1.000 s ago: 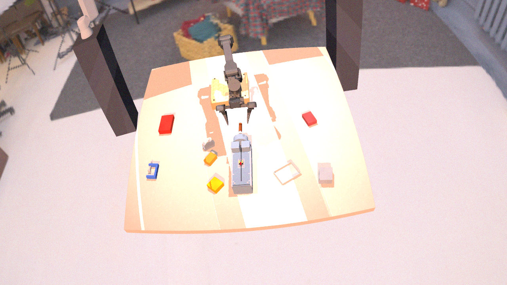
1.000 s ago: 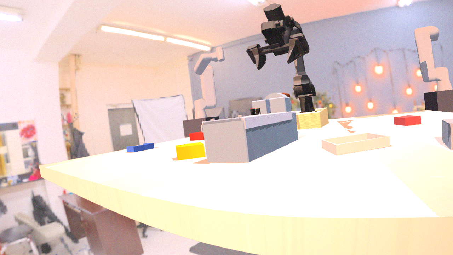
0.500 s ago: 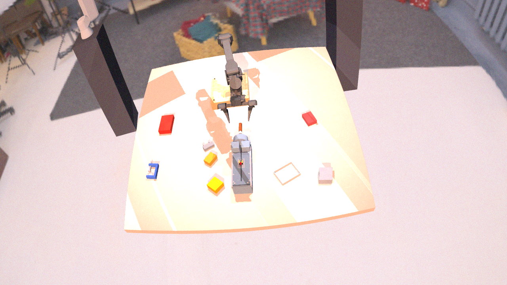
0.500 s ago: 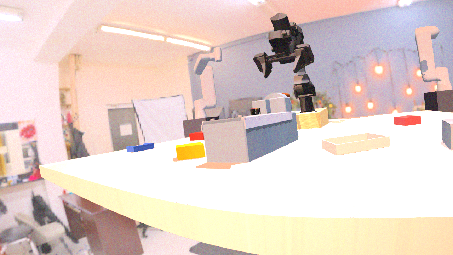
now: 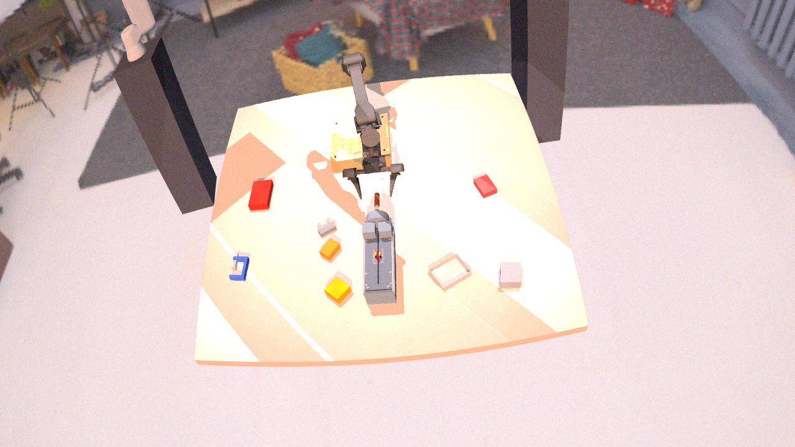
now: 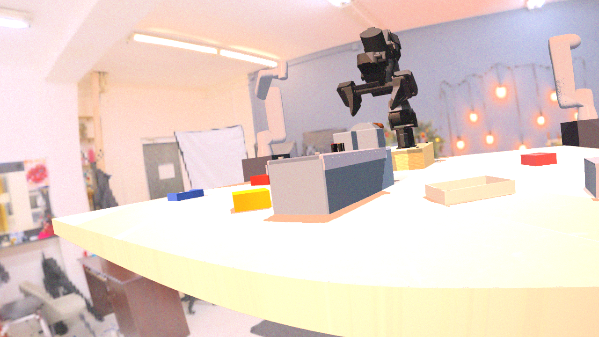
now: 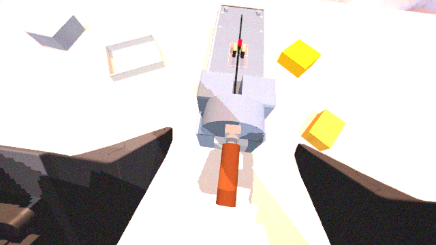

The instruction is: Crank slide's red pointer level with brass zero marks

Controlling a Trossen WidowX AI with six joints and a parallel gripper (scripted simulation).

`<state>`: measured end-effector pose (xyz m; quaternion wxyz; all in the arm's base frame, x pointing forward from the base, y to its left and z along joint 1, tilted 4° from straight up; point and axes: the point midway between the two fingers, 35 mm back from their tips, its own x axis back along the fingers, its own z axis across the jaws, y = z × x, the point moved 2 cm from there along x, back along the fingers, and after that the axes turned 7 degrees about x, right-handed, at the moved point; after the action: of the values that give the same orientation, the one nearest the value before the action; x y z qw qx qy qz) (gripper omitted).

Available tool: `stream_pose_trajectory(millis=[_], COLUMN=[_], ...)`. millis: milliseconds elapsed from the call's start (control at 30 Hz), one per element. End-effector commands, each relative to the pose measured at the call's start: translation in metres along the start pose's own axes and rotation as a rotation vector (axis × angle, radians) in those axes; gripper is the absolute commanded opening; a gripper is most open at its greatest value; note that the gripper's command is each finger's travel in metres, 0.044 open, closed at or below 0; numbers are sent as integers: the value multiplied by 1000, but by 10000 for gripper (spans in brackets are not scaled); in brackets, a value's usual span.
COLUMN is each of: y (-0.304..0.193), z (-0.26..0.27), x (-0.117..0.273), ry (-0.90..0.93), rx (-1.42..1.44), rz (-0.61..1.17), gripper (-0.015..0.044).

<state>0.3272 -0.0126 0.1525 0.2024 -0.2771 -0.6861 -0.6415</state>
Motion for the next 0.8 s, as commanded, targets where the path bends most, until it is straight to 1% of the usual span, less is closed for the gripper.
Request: stream_pose_trajectory(millis=[0,767], y=[-8,-34], z=[0,3], x=[-7,-32], ry=[-3,-3], rx=[1,1], rz=[12,13], gripper=[440,440])
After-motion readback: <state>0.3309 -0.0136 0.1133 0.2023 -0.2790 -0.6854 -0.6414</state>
